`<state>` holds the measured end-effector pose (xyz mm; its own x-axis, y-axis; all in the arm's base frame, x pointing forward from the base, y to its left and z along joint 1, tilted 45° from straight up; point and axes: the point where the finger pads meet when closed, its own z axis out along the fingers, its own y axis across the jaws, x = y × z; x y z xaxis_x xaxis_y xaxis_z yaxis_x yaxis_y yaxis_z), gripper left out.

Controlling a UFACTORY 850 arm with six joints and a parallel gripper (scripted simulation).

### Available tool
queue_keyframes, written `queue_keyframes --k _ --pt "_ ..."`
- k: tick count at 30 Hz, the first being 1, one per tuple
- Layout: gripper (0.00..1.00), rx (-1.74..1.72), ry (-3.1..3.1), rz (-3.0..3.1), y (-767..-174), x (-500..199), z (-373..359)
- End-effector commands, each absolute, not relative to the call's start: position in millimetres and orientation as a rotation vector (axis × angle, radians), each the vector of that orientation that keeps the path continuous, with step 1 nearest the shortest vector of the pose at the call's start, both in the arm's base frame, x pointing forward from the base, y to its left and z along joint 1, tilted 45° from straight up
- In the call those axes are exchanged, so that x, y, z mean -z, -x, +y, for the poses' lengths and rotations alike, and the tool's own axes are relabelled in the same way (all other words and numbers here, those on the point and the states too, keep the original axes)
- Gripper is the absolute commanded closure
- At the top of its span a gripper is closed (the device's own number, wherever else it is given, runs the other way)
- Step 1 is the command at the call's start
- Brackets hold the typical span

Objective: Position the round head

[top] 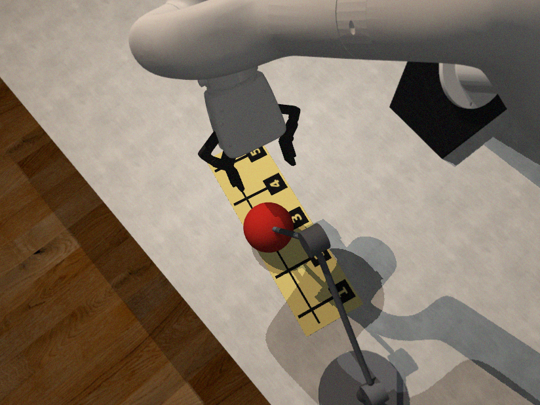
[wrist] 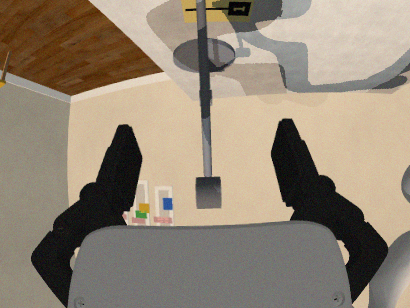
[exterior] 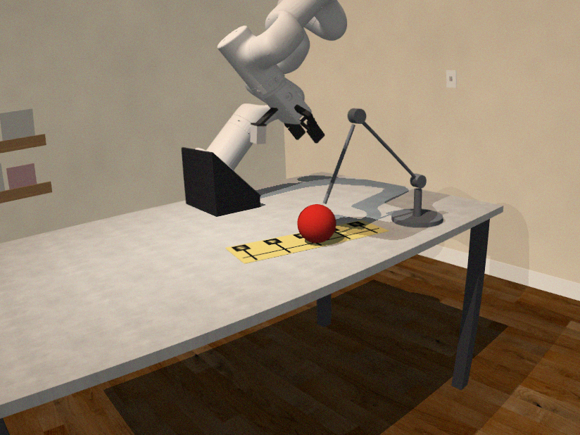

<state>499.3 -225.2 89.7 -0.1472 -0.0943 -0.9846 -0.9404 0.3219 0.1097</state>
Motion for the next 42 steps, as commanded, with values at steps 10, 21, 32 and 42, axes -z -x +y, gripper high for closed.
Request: queue_keyframes --k 10,21,32,42 --pt "0.0 -0.997 0.984 1.526 -494 -116 -251" --pt "0.0 -0.997 0.984 1.526 -489 -137 -272" --pt "0.0 -0.997 0.984 1.526 -484 -162 -296" --pt "0.0 -0.996 0.985 1.526 -480 -180 -313"
